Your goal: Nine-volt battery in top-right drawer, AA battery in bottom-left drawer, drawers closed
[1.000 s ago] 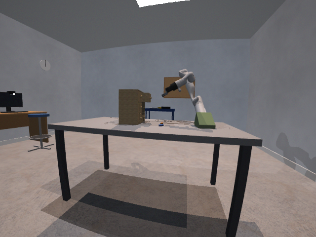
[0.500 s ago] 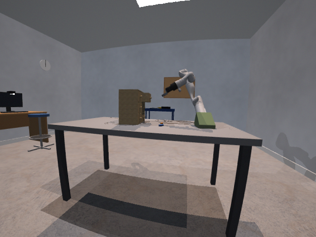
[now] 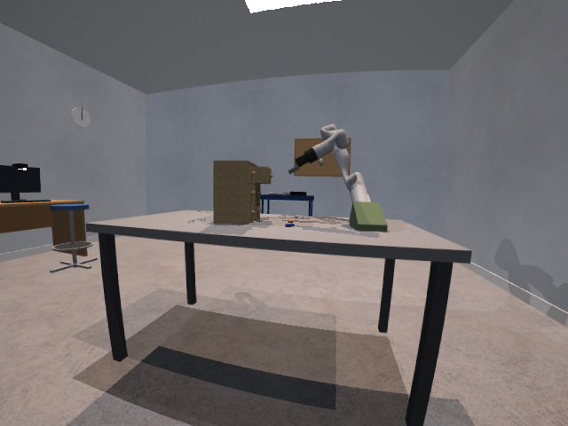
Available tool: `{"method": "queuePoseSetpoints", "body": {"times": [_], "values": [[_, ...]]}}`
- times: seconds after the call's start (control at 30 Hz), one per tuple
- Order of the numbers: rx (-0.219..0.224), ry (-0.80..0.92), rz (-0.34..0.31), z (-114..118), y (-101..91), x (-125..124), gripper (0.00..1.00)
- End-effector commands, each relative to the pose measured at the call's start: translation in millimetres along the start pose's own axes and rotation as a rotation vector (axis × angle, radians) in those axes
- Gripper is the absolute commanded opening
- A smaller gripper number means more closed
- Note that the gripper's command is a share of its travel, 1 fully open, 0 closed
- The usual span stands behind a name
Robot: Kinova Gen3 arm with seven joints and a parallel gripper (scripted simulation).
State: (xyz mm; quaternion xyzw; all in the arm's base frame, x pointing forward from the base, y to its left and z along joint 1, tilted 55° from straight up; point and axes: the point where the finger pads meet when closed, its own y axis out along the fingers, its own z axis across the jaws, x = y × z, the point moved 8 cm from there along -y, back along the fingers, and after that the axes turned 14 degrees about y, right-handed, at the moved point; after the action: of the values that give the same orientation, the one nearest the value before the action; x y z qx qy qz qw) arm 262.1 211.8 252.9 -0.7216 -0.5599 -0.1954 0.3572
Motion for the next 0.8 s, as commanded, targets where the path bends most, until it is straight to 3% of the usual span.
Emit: {"method": "queuePoseSetpoints", "body": {"times": [0.0, 0.5, 0.77], "values": [[-0.008, 0.002, 0.007, -1.3, 8.7, 0.0, 0.0], [-0.008, 0.002, 0.007, 0.7, 48.8, 8.0, 0.0], [-0.008, 0.002, 0.007, 1.1, 55.8, 9.4, 0.0]]}}
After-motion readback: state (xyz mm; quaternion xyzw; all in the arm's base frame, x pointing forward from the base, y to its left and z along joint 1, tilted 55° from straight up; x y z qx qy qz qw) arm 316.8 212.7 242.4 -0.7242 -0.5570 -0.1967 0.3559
